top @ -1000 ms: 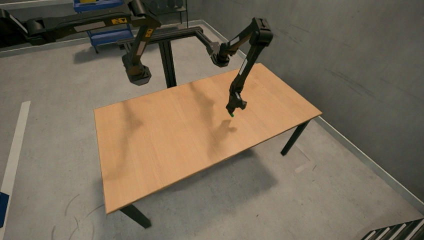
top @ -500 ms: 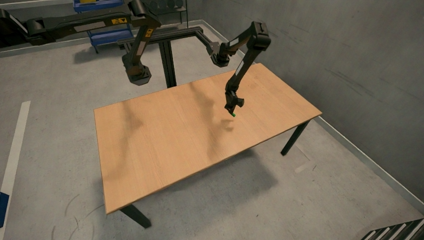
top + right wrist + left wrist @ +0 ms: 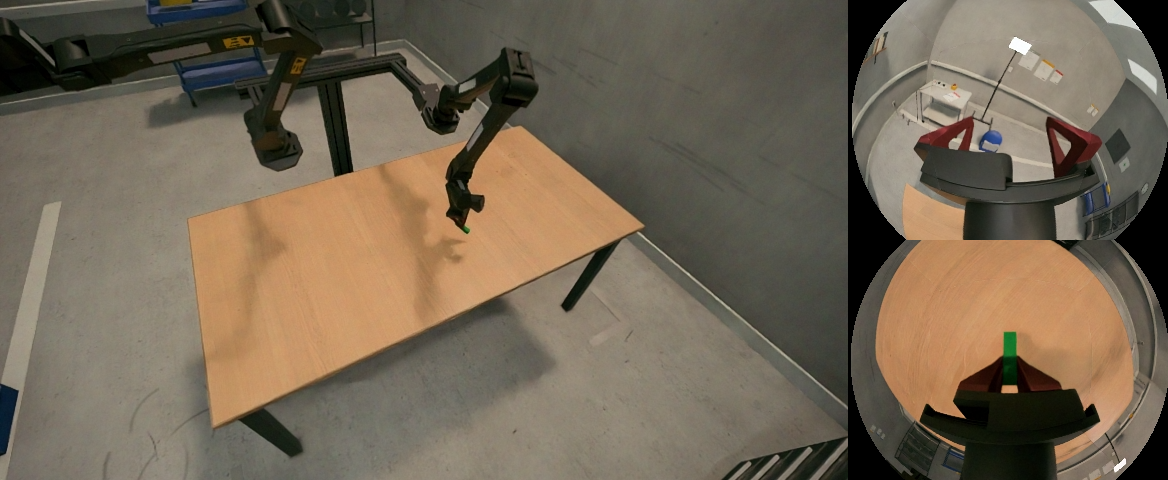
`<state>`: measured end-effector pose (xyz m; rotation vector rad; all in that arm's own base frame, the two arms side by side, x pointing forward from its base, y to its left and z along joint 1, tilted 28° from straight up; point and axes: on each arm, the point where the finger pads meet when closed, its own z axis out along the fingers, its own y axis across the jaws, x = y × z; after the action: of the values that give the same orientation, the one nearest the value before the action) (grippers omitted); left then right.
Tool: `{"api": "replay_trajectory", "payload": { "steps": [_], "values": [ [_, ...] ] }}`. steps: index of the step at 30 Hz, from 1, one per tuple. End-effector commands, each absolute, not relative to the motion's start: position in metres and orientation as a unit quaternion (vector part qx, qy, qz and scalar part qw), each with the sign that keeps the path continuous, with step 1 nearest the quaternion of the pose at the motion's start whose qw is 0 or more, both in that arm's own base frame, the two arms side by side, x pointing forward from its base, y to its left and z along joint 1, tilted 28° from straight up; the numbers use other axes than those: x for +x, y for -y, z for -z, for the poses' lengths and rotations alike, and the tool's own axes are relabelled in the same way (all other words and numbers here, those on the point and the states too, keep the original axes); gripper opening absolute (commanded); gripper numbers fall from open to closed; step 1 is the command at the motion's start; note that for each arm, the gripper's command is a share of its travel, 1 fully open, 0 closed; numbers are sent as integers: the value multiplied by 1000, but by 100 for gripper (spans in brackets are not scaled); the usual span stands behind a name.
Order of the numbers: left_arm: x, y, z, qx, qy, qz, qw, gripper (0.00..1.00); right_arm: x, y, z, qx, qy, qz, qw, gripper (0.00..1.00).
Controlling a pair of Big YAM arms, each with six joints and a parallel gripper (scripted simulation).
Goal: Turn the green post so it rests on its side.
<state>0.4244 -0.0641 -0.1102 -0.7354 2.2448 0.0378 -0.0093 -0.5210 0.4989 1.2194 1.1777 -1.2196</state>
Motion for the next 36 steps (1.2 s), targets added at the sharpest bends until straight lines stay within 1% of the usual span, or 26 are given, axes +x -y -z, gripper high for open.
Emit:
{"api": "replay_trajectory", "payload": {
  "steps": [1,9,12,14,23,27,36],
  "values": [
    [413,68,117,-276,-878,-22,391,13,-13,516,-538,487,-475,524,511,100],
    [409,67,118,-271,-835,-52,475,13,-13,516,-538,487,-475,524,511,100],
    [409,67,118,-271,-833,-53,479,13,-13,516,-538,487,-475,524,511,100],
    [424,65,103,-285,-819,-45,495,13,-13,516,-538,487,-475,524,511,100],
    [420,71,115,-274,-824,-50,493,13,-13,516,-538,487,-475,524,511,100],
    [424,75,115,-270,-802,-59,530,13,-13,516,-538,487,-475,524,511,100],
    [420,75,116,-270,-776,-72,566,13,-13,516,-538,487,-475,524,511,100]
  ]
}}
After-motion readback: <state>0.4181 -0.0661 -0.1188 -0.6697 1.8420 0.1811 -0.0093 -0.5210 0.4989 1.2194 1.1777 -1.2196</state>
